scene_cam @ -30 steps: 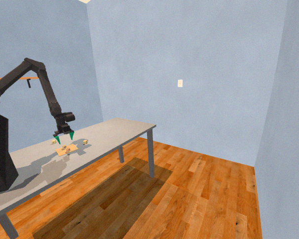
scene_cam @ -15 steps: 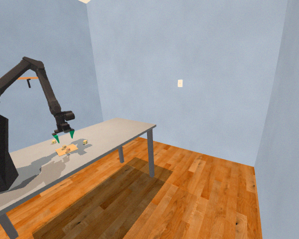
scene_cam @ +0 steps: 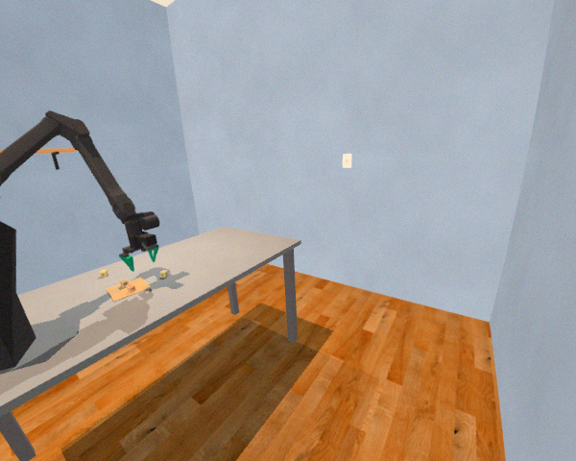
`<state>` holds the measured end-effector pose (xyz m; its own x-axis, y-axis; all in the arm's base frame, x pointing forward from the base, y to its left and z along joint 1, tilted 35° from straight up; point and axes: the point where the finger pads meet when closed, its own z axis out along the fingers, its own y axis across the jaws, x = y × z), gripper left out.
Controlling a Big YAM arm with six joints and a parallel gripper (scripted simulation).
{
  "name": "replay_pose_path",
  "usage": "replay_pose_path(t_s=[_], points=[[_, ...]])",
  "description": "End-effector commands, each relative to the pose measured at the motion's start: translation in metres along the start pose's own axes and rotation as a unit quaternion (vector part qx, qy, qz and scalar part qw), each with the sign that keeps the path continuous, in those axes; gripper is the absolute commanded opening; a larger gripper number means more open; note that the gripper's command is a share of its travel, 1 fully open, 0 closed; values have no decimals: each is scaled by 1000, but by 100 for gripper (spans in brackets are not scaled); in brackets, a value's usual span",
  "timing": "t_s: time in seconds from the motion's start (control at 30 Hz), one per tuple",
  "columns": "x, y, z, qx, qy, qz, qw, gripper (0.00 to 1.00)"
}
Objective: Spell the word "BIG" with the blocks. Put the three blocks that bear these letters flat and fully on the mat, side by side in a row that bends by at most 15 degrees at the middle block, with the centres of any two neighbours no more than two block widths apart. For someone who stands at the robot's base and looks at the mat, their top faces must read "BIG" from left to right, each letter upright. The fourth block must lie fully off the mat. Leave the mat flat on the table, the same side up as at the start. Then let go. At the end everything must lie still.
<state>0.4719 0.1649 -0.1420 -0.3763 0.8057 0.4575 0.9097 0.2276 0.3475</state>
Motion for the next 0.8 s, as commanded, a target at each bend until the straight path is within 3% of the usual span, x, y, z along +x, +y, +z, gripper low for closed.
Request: replay_pose_path(t_s=[0.0, 0.07, 0.17, 0.2, 0.27, 0.47, 0.5, 0.57, 0.77], points=[[0, 50, 7, 7, 1, -106, 994, 100], [2, 79, 6, 5, 2, -150, 989, 100], [-8, 91, 0, 0, -2, -159, 987, 100], [-12, 91, -2, -1, -4, -156, 988, 58], [-12, 76, 0, 10, -1, -149, 989, 58], [-11, 76, 1, 10, -1, -150, 989, 58], [-11, 95, -1, -9, -5, -162, 987, 58], [-3, 111, -17, -25, -10, -172, 985, 58], [-4, 102, -15, -17, -8, -164, 986, 58]])
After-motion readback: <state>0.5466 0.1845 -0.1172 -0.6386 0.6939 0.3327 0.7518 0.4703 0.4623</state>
